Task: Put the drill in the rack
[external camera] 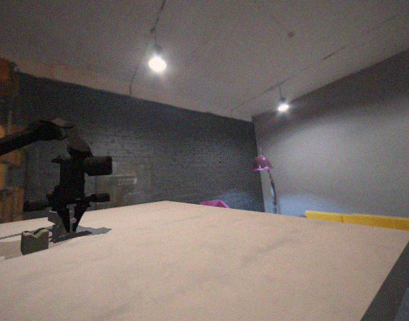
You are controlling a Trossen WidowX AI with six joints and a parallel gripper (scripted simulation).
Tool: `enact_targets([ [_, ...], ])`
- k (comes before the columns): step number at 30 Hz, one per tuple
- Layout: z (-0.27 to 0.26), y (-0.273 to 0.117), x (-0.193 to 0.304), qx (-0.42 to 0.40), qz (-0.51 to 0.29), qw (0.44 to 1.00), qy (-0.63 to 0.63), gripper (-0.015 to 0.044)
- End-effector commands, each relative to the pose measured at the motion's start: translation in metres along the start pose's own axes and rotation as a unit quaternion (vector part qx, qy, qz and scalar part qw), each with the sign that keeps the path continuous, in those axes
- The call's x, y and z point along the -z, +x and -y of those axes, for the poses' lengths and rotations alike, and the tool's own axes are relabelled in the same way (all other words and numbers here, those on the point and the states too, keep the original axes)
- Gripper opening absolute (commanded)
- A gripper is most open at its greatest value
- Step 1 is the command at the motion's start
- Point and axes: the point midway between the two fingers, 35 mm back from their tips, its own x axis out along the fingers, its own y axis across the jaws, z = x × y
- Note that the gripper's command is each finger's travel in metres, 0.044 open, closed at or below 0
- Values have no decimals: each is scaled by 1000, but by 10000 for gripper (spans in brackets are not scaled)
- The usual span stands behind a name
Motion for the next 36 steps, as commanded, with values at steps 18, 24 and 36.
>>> enact_targets([
  [18, 2, -1, 23, 2, 1, 1000, -2, 0],
  [24, 2, -1, 32, 2, 0, 1000, -2, 0],
  [36, 2, -2, 51, 2, 0, 1000, -2, 0],
])
